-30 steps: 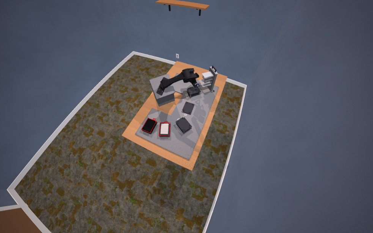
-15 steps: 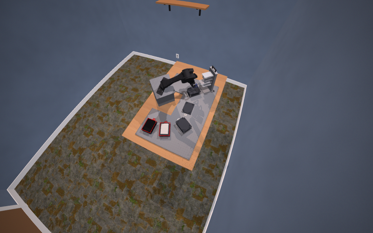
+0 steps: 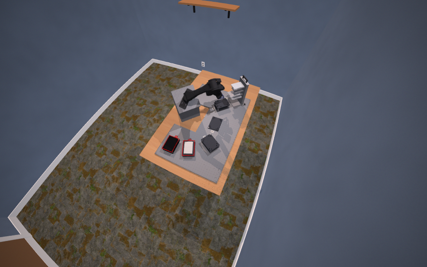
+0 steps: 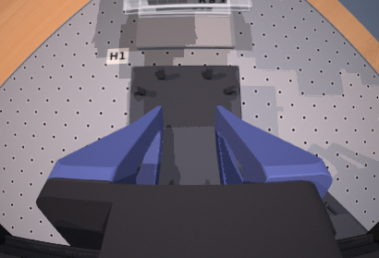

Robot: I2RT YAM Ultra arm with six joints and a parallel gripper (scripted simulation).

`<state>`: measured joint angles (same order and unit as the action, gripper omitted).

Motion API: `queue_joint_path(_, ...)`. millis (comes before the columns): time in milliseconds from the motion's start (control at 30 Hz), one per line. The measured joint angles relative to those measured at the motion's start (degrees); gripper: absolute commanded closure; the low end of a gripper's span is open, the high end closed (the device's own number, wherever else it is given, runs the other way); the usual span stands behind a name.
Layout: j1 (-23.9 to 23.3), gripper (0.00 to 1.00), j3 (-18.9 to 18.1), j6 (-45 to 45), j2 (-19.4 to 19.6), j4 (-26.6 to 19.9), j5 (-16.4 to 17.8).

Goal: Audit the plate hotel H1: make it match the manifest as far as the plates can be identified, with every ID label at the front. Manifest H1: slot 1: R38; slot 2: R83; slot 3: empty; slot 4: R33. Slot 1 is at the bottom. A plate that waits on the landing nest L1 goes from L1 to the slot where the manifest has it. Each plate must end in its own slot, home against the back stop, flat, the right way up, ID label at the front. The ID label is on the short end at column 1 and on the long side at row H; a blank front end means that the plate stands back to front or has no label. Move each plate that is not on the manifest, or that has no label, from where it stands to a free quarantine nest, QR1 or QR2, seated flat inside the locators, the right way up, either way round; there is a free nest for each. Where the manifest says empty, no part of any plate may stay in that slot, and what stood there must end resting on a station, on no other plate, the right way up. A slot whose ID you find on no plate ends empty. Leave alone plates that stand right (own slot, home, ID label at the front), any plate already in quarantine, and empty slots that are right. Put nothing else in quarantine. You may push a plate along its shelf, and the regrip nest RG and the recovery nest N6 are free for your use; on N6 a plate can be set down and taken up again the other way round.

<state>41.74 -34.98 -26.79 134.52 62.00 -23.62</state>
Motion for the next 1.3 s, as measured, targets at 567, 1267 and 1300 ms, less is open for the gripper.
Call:
queue_joint_path(567,0.00,1.00,0.15,-0.07,0.22,1.20,0.02)
queue_joint_path(1267,-0.02,1.00,-1.77,-0.07,0.70,0.26,0.04)
queue_joint_path(1300,-0.02,1.00,-1.95,-0.07,0.70,0.15,0.04)
